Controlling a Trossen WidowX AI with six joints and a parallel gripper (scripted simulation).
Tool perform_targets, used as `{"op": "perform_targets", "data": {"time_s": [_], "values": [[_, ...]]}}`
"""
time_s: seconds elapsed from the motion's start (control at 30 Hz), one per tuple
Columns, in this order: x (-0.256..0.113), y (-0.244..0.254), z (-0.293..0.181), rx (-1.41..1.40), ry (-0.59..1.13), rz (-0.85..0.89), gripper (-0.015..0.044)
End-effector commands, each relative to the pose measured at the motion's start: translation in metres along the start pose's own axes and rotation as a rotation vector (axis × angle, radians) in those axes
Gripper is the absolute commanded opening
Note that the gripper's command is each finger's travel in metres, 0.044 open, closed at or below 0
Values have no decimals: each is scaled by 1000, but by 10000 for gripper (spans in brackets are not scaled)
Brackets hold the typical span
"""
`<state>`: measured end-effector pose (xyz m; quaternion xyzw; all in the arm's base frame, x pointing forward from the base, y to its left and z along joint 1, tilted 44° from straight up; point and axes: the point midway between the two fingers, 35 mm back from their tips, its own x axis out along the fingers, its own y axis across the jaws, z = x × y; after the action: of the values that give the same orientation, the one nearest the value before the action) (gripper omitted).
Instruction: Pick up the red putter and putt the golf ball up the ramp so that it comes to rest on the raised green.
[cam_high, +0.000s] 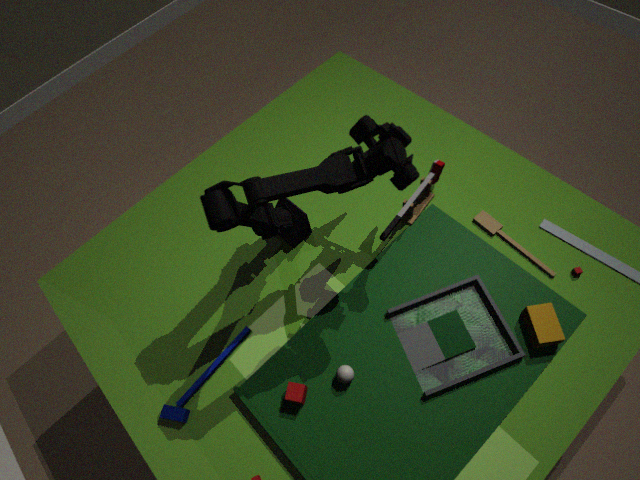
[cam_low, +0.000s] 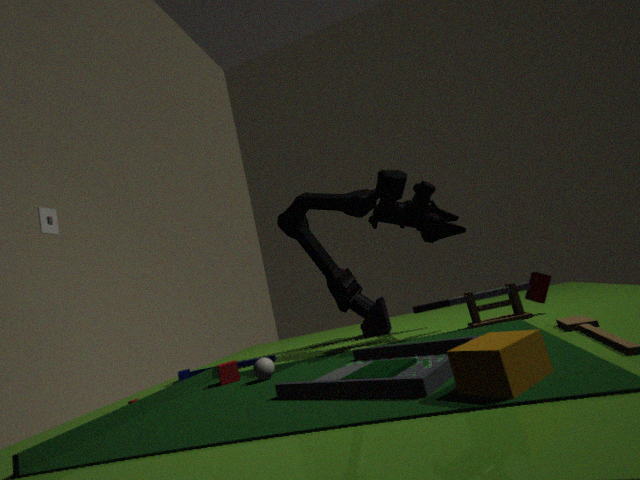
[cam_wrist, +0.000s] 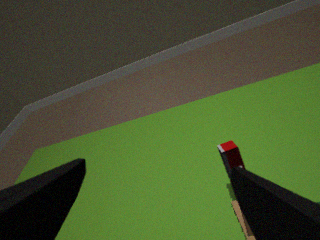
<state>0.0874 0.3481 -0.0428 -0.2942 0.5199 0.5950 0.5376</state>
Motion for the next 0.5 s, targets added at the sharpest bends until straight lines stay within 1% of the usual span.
{"op": "perform_targets", "data": {"time_s": [0.0, 0.17, 0.2, 0.47], "values": [[10, -69, -48, -207, 444, -236, 440], [-3, -108, -82, -395, 813, -288, 440], [-5, -111, -84, -414, 847, -288, 440], [-5, -115, -83, -418, 855, -288, 440]]}}
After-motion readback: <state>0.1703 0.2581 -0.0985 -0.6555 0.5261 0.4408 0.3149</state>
